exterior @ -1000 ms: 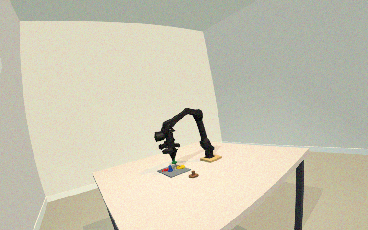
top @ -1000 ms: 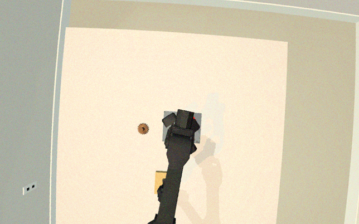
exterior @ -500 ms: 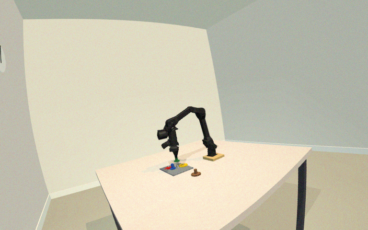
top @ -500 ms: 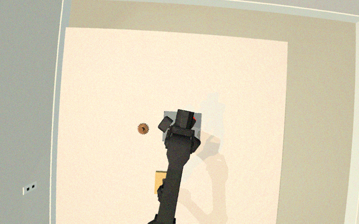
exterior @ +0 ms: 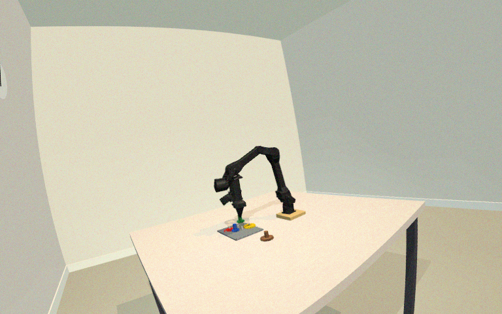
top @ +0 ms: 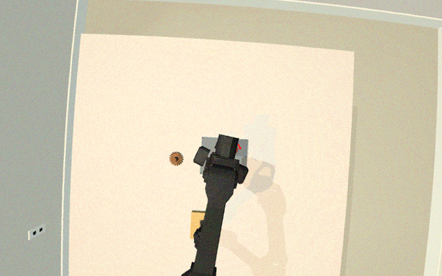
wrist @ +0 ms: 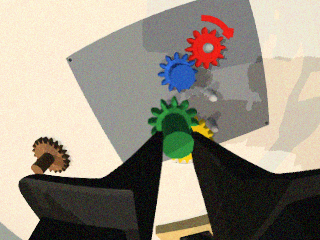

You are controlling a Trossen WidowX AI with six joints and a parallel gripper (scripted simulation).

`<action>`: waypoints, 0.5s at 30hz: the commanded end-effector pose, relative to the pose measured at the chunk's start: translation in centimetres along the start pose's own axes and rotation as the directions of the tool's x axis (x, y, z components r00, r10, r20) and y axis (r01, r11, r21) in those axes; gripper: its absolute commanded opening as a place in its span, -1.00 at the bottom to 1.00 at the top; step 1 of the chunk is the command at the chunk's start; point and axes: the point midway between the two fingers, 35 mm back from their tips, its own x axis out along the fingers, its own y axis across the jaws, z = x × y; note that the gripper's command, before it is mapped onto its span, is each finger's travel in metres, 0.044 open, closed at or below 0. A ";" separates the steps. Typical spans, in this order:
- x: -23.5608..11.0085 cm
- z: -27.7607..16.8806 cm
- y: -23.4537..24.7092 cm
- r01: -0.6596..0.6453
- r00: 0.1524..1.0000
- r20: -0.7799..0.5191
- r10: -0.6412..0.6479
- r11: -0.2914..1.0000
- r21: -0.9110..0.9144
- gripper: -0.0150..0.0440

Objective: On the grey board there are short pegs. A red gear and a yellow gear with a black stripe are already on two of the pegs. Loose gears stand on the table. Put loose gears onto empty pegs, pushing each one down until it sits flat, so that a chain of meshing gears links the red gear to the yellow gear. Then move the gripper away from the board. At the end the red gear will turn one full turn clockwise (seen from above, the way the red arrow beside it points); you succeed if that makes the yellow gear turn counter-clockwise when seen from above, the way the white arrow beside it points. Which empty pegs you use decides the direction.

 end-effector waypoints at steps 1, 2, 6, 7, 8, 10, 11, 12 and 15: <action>0.7 -0.2 -0.1 0.001 1.000 -0.007 -0.002 0.997 -0.075 -0.49; 0.9 -0.2 -0.1 0.001 1.000 -0.007 -0.002 0.996 -0.089 -0.49; 1.5 -0.2 -0.1 0.001 1.000 -0.007 -0.002 0.994 -0.109 -0.49; 1.6 -0.2 -0.1 0.001 1.000 -0.007 -0.002 0.994 -0.106 -0.49; 1.7 -0.2 -0.1 0.001 1.000 -0.007 -0.002 0.995 -0.100 -0.49; 1.9 -0.1 -0.1 0.001 1.000 -0.007 -0.002 0.997 -0.082 -0.49; 2.0 -0.1 -0.1 0.001 1.000 -0.007 -0.002 0.998 -0.070 -0.49; 2.2 -0.1 -0.1 0.001 1.000 -0.007 -0.002 0.998 -0.056 -0.49; 2.6 -0.1 -0.1 0.002 1.000 -0.007 -0.002 1.000 0.006 -0.49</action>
